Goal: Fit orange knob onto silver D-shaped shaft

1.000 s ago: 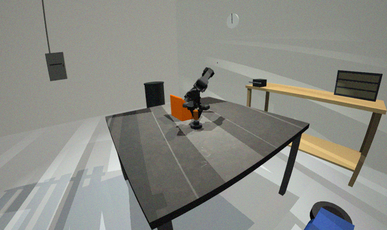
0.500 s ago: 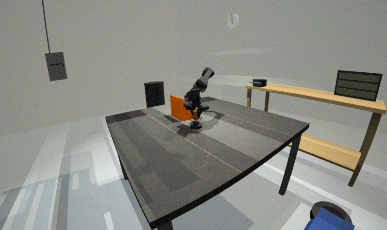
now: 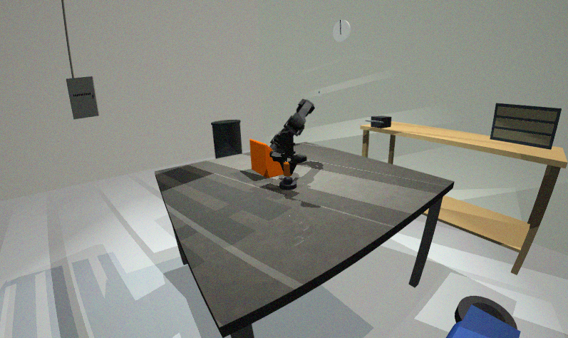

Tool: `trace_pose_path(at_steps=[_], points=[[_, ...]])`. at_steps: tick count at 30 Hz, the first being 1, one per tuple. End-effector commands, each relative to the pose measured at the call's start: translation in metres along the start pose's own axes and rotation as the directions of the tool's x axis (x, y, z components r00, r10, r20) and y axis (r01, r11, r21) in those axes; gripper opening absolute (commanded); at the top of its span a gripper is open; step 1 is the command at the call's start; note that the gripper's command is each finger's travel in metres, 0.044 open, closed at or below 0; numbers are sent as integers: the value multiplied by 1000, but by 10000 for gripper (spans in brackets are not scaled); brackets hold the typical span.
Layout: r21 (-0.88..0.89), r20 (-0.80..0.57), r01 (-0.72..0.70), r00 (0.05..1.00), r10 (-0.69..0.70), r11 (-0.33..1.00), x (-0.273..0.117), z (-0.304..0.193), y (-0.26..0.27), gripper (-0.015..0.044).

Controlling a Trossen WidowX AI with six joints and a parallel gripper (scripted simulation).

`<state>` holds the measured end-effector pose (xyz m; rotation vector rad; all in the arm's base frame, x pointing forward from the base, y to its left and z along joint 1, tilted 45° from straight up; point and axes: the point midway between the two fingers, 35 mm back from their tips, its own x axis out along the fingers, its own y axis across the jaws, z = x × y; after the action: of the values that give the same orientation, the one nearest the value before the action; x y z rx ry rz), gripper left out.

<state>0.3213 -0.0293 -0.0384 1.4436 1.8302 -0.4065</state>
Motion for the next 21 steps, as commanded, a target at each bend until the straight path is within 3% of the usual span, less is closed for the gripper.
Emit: trace_pose_path(at_steps=[1,6,11,21], points=[[3,-1,-4,1000,4,1000,-3,-1,1,0],[29,-1,-4,1000,4,1000,-4,-1,1,0],[201,0,-3,1000,4,980,-4,0,1,0],[211,-1,-3,1000,4,977,0,0,1,0]])
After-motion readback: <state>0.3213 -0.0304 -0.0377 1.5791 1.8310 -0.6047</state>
